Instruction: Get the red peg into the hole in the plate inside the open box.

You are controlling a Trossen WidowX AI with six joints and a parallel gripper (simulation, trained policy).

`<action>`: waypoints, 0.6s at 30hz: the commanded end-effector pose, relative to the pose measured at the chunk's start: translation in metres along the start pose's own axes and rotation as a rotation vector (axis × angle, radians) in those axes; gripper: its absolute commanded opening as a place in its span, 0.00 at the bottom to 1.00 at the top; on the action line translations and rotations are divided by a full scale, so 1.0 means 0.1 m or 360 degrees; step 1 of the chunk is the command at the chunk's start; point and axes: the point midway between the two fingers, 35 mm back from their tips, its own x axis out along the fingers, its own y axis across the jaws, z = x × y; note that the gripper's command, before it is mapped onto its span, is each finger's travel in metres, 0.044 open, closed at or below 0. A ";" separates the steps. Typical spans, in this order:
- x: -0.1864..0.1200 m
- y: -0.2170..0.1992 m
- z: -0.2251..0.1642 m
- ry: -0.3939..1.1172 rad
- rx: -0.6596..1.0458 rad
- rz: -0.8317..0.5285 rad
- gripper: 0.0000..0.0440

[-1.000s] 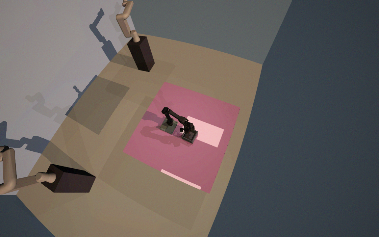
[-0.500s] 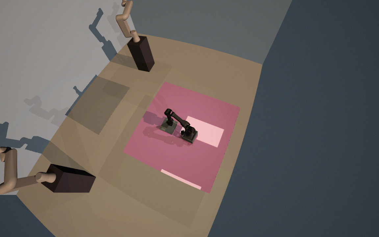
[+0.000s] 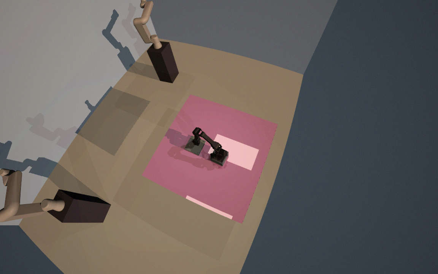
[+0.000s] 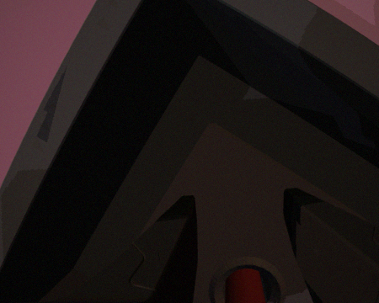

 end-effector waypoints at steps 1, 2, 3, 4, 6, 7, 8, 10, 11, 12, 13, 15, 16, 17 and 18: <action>0.01 0.05 0.09 0.0009 -0.0027 -0.0003 0.33; 0.01 0.06 0.11 0.0012 -0.0032 -0.0003 0.32; 0.01 0.07 0.13 0.0015 -0.0037 -0.0003 0.32; 0.01 0.08 0.15 0.0018 -0.0041 -0.0003 0.32; 0.01 0.09 0.19 0.0024 -0.0049 -0.0004 0.32; 0.01 0.10 0.21 0.0027 -0.0053 -0.0004 0.31; 0.02 0.10 0.23 0.0030 -0.0056 -0.0005 0.31; 0.02 0.10 0.26 0.0036 -0.0062 -0.0007 0.30; 0.02 0.10 0.28 0.0040 -0.0064 -0.0009 0.30; 0.03 0.10 0.30 0.0043 -0.0067 -0.0010 0.30; 0.03 0.10 0.32 0.0046 -0.0069 -0.0012 0.30; 0.04 0.10 0.35 0.0053 -0.0072 -0.0015 0.29; 0.04 0.09 0.37 0.0057 -0.0074 -0.0017 0.29; 0.05 0.09 0.39 0.0060 -0.0075 -0.0019 0.28; 0.05 0.08 0.40 0.0064 -0.0075 -0.0021 0.28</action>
